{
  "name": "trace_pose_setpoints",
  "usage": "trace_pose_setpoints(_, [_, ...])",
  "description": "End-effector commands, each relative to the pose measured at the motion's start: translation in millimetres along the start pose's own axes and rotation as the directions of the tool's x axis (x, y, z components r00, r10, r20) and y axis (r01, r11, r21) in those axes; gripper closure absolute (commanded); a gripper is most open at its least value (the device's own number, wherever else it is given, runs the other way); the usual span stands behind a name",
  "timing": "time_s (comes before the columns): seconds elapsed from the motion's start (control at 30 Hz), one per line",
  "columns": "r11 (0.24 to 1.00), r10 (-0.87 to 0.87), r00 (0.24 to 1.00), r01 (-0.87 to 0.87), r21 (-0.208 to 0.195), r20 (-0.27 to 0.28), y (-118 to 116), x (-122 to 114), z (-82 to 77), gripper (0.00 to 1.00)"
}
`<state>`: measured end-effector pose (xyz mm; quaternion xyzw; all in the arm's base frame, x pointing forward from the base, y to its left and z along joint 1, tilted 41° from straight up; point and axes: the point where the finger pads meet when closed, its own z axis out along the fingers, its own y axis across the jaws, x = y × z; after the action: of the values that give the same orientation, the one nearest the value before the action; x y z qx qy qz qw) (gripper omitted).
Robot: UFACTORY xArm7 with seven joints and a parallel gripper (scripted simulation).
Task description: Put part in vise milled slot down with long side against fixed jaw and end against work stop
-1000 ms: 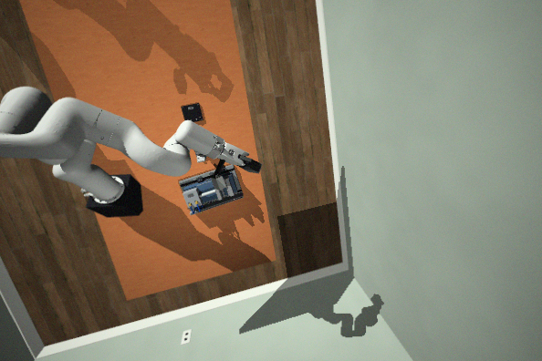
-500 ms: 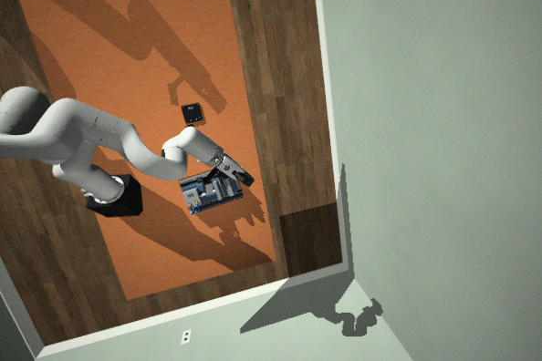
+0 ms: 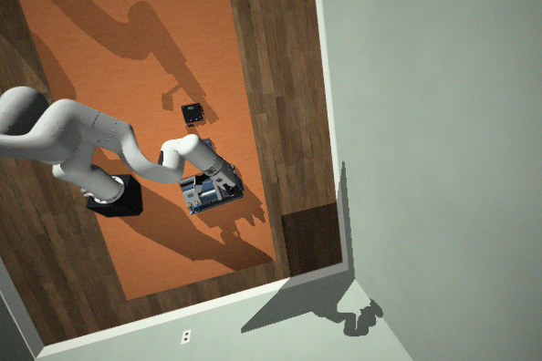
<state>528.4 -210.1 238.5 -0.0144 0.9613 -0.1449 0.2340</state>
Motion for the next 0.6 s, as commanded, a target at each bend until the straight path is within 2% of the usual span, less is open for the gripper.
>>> trace_pose_setpoints(0.0, [0.987,0.155,0.986,-0.158,-0.039,-0.066,2.4,19.2,4.0,1.00])
trace_pose_setpoints(0.1, [0.976,0.207,0.974,-0.212,-0.051,-0.092,5.2,26.2,5.5,1.00])
trace_pose_setpoints(0.37, [0.898,0.409,0.888,-0.433,-0.081,-0.208,20.6,54.0,9.6,1.00])
trace_pose_setpoints(0.43, [0.898,0.409,0.888,-0.433,-0.081,-0.208,20.6,54.0,9.6,1.00])
trace_pose_setpoints(0.57, [0.825,0.518,0.807,-0.559,-0.085,-0.285,33.0,69.9,10.3,1.00])
